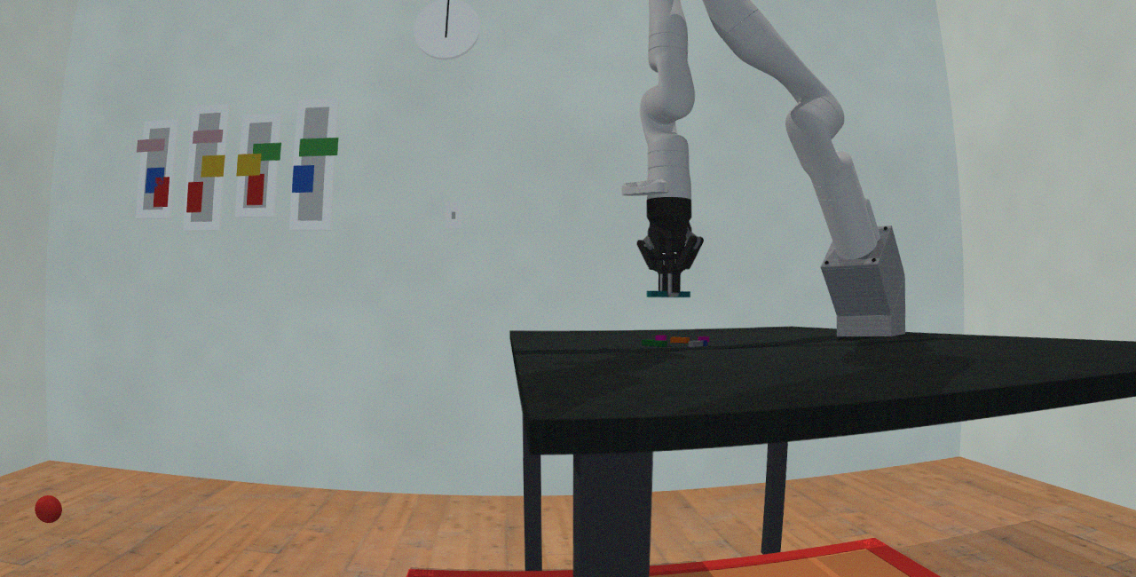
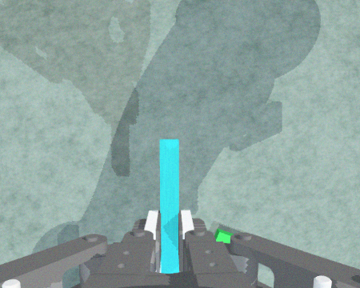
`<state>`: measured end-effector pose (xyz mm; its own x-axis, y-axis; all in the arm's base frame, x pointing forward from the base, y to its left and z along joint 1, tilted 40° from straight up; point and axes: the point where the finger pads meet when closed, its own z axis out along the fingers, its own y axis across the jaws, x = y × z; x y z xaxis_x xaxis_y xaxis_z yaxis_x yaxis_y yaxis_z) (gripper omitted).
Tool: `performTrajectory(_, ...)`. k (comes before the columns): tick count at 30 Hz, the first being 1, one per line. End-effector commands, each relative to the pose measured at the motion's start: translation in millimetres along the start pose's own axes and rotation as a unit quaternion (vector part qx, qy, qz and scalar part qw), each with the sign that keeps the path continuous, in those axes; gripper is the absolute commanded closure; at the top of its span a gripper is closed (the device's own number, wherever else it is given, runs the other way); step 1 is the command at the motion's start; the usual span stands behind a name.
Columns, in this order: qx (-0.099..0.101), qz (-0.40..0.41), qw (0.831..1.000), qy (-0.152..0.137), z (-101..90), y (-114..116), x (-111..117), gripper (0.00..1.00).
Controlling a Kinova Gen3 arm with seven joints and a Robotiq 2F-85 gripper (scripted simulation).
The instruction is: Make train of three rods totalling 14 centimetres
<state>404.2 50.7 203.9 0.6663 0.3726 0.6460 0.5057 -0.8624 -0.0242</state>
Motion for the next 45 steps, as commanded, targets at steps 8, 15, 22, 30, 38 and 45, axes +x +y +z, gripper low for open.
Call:
performTrajectory(8, 0.006, -0.007, 1.000, -0.001, 13.8, -7, 2, 0.95)
performTrajectory(15, 0.006, -0.007, 1.000, -0.001, 17.6, -7, 2, 0.95)
performTrajectory(22, 0.006, -0.007, 1.000, -0.001, 23.0, -7, 2, 0.95)
performTrajectory(30, 0.006, -0.007, 1.000, -0.001, 31.7, -7, 2, 0.95)
performTrajectory(38, 0.006, -0.007, 1.000, -0.001, 48.7, -7, 2, 0.95)
performTrajectory(45, 0.006, -0.007, 1.000, -0.001, 62.1, -7, 2, 0.95)
